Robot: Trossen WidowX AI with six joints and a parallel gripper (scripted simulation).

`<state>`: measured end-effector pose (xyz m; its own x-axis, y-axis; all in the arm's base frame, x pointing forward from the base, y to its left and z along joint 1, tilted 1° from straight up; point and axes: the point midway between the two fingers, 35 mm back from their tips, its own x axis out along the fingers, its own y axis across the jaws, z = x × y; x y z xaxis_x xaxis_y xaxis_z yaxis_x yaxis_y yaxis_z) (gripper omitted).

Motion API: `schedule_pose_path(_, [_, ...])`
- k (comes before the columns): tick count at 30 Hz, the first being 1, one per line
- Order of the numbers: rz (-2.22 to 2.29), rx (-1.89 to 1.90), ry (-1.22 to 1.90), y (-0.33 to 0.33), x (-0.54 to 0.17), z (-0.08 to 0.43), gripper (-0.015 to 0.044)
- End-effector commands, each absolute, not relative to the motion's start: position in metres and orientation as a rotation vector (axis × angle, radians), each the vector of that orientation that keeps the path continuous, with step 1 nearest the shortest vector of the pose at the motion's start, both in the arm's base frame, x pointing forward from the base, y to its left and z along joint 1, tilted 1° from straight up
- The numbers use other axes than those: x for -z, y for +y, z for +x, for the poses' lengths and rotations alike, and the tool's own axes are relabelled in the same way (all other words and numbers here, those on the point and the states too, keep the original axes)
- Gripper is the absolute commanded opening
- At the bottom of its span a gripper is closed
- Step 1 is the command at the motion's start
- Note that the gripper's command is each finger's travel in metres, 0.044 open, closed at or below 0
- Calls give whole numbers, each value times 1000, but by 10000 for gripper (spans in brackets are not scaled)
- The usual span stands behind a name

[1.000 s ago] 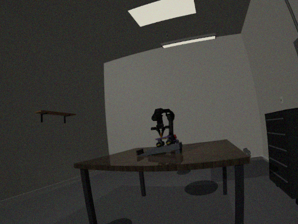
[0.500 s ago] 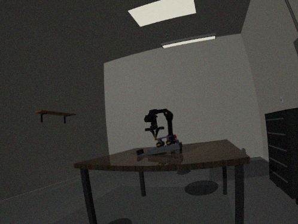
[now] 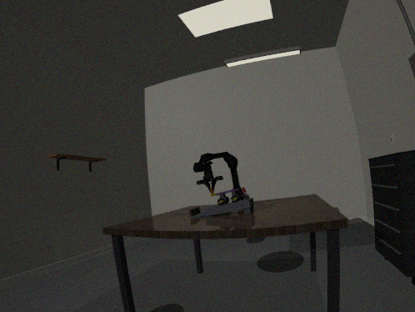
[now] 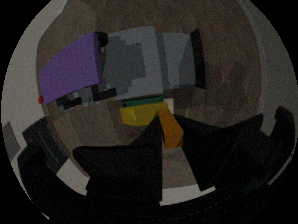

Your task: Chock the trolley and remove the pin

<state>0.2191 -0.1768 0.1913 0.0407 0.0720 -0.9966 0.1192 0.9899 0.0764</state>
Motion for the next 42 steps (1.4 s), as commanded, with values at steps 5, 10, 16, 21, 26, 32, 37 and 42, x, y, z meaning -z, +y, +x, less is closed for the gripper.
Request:
schedule_pose_path(5, [164,17,1524,-181,-189,233,0])
schedule_pose_path(10, [164,17,1523,-183,-188,244,0])
schedule_pose_path(16, [164,17,1523,-184,-187,250,0])
schedule_pose_path(21, [164,17,1523,-184,-176,249,0])
schedule_pose_path(26, [164,17,1523,-183,-162,250,0])
schedule_pose_path(32, [164,17,1523,-182,-145,251,0])
schedule_pose_path(37, [164,17,1522,-180,-131,252,0])
schedule_pose_path(42, [164,17,1522,-179,-123,253,0])
